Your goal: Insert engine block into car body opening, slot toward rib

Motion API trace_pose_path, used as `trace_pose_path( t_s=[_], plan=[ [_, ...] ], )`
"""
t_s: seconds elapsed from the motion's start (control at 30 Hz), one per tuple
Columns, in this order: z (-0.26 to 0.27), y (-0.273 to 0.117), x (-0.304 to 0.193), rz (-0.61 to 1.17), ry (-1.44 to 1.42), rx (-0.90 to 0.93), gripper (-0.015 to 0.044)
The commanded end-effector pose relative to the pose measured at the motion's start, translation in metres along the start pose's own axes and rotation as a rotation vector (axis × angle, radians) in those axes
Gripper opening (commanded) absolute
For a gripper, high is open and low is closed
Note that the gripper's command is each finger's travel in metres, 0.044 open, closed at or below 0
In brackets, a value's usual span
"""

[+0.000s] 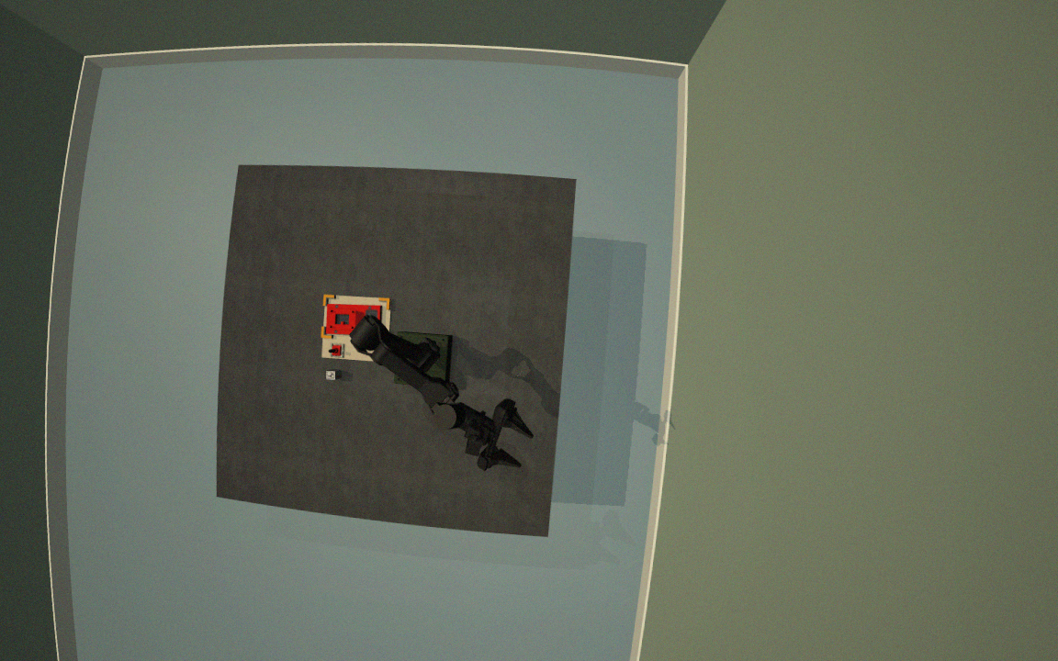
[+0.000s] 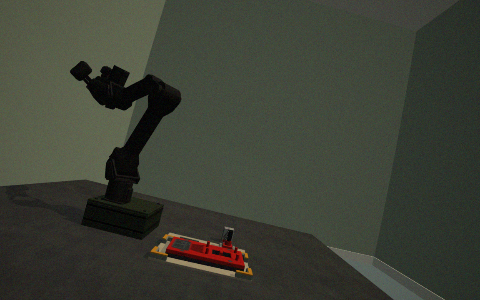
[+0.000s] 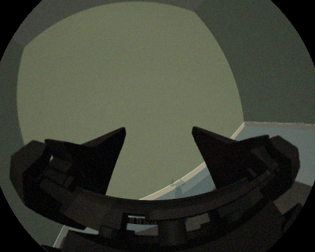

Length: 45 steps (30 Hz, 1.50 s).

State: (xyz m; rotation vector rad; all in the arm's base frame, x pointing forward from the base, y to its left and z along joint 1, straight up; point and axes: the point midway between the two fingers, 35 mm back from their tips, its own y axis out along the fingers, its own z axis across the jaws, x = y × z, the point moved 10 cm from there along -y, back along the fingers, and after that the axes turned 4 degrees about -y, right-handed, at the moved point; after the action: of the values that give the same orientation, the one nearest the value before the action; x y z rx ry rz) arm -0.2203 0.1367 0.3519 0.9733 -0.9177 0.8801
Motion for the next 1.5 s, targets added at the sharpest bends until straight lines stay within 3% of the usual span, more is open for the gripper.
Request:
trace_pose_path(
  t_s=[0.0, 0.7, 1.47],
  plan=[
    [-0.02, 0.001, 0.001, 0.028, 0.051, -0.082, 0.044],
    [-0.121, -0.022, 0.019, 0.06, 0.272, -0.529, 0.044],
    [-0.217, -0.105, 0.041, -0.071, 0.53, -1.063, 0.044]
  ],
)
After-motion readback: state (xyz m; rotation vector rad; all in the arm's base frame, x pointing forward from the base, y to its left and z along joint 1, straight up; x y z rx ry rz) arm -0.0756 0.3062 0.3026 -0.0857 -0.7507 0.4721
